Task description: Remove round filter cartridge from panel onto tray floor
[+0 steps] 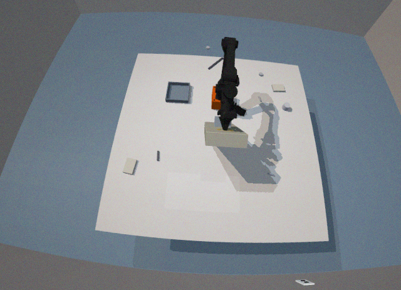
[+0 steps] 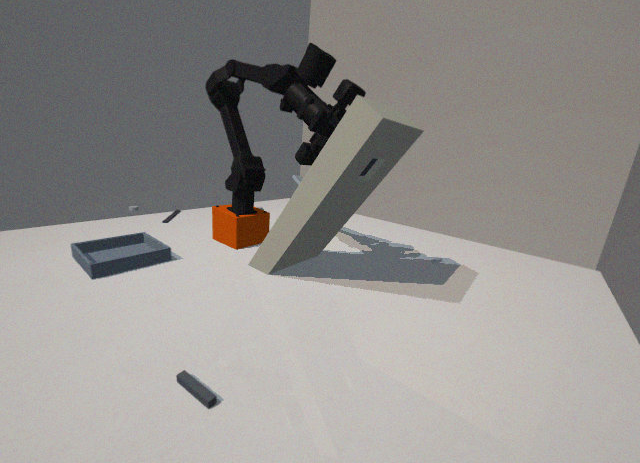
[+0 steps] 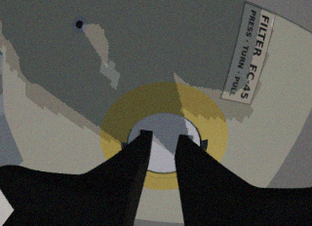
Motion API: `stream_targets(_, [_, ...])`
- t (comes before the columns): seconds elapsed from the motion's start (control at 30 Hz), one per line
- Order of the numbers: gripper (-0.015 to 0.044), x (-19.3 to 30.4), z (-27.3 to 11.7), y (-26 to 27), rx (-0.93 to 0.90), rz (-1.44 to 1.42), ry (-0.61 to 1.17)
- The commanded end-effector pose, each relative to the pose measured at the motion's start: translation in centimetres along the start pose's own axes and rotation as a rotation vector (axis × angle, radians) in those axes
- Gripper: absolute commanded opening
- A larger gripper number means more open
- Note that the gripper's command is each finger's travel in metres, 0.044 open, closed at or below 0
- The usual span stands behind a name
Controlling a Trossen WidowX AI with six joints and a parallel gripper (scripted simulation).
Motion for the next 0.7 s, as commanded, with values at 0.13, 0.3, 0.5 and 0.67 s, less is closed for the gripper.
stream_targets(0.13, [0.0, 0.1, 0.5, -0.1, 0.003, -0.258, 0.009])
stream_targets(0.3, [0.0, 0.1, 0.4, -0.1, 0.003, -0.244, 0.009])
stream_targets(0.5, [0.0, 0.2, -2.5, -0.4, 0.001, -0.227, 0.008])
stream_targets(0.67, [0.0, 0.2, -5.3, -0.3, -0.001, -0.211, 0.007])
Point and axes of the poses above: the point midway between the two fingers, 35 mm back from their tips, its own z axis out along the fingers, its own y axis across the jaws, x = y × z, the point moved 7 cm from there along -z, back along the fingers, and after that the axes turned 15 degrees about -z, right-handed, at the moved point
